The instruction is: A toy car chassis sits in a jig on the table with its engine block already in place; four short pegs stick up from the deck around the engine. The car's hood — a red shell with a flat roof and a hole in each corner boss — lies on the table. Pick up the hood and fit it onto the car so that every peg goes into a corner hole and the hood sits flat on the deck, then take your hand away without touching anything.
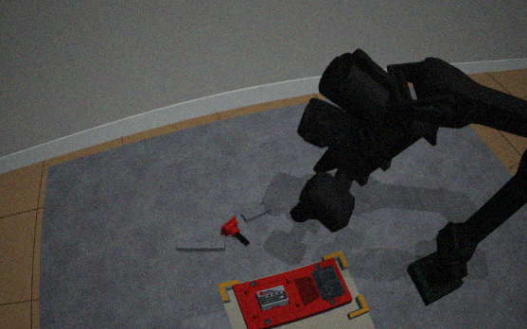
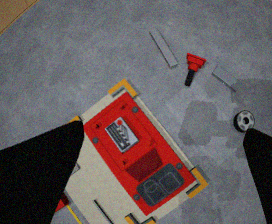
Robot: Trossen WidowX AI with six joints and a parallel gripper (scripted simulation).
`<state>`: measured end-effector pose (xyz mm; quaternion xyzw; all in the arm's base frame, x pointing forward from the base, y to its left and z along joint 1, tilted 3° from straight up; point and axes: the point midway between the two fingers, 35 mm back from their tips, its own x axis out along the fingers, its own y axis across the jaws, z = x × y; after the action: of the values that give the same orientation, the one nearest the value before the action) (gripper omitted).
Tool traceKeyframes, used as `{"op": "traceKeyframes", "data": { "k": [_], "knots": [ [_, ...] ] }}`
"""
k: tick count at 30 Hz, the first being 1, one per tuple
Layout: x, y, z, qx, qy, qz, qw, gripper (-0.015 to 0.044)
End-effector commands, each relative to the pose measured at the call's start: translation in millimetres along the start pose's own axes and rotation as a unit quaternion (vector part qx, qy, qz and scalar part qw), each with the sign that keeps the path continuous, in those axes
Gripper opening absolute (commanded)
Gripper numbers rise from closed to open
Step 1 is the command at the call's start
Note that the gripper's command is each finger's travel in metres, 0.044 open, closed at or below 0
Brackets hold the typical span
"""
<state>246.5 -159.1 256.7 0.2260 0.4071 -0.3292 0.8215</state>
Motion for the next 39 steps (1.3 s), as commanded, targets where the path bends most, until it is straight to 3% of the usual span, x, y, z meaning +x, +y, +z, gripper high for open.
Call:
{"op": "traceKeyframes", "data": {
  "k": [1,5,10,17,23,39],
  "knots": [
    [24.1,43.7,-14.6,-0.184,0.053,0.039,0.981,0.044],
    [41.0,84.1,-34.5,-0.35,0.087,0.081,0.929,0.044],
    [58.7,131.9,-67.3,-0.539,0.121,0.135,0.823,0.044],
    [75.7,191.3,-129.6,-0.752,0.147,0.215,0.605,0.044],
    [81.3,226.6,-189.4,-0.862,0.15,0.273,0.4,0.044],
    [83.1,227.0,-196.5,-0.864,0.15,0.275,0.394,0.044]
  ]
}}
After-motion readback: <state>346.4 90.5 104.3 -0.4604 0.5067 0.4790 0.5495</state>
